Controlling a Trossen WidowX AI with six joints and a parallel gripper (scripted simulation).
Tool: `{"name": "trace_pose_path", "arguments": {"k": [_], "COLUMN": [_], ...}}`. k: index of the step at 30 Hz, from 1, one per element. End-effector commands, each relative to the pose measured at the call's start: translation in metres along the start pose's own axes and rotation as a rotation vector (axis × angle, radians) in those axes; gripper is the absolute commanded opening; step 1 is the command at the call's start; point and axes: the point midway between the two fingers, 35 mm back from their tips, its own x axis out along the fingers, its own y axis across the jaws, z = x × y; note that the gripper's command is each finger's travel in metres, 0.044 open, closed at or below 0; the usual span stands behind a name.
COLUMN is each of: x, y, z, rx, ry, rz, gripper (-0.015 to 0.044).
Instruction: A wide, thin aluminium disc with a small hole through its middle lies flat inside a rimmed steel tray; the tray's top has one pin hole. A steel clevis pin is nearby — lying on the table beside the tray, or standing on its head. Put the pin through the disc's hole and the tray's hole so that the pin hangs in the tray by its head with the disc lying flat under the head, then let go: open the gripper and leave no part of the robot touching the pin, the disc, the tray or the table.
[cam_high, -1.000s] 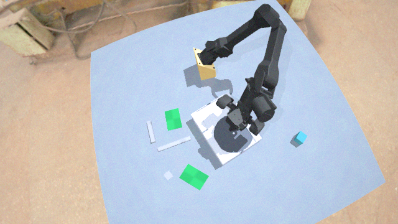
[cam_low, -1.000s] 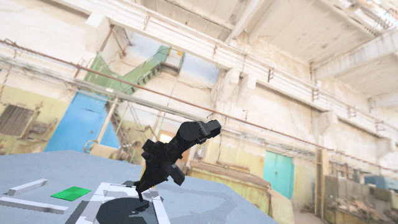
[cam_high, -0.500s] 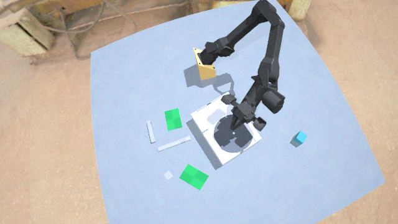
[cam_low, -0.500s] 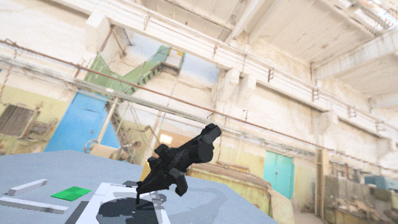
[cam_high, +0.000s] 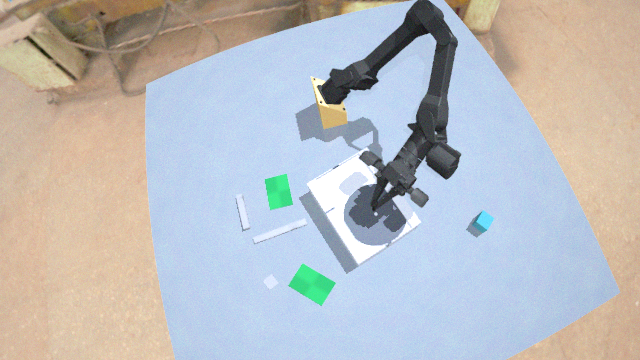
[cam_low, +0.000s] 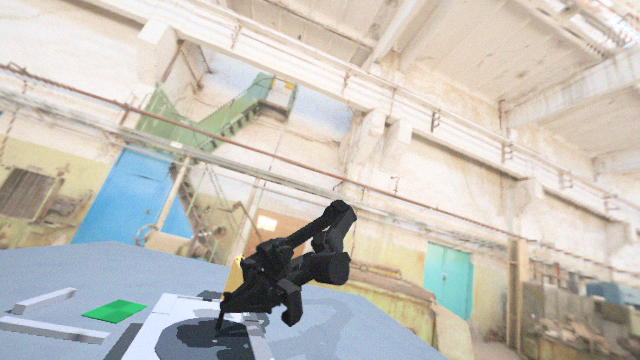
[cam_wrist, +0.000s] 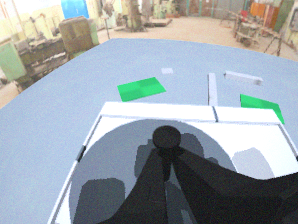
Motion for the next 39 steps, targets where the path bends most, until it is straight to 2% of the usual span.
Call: {"name": "trace_pose_path", "arguments": {"k": [1, 39], "x": [0.000, 0.008], "y": [0.003, 0.009], "z": [0.000, -0.013], "rx": [0.001, 0.004], "ry": [-0.007, -0.023], "rz": [0.001, 0.002], "gripper": [0.0000, 0.0000]}}
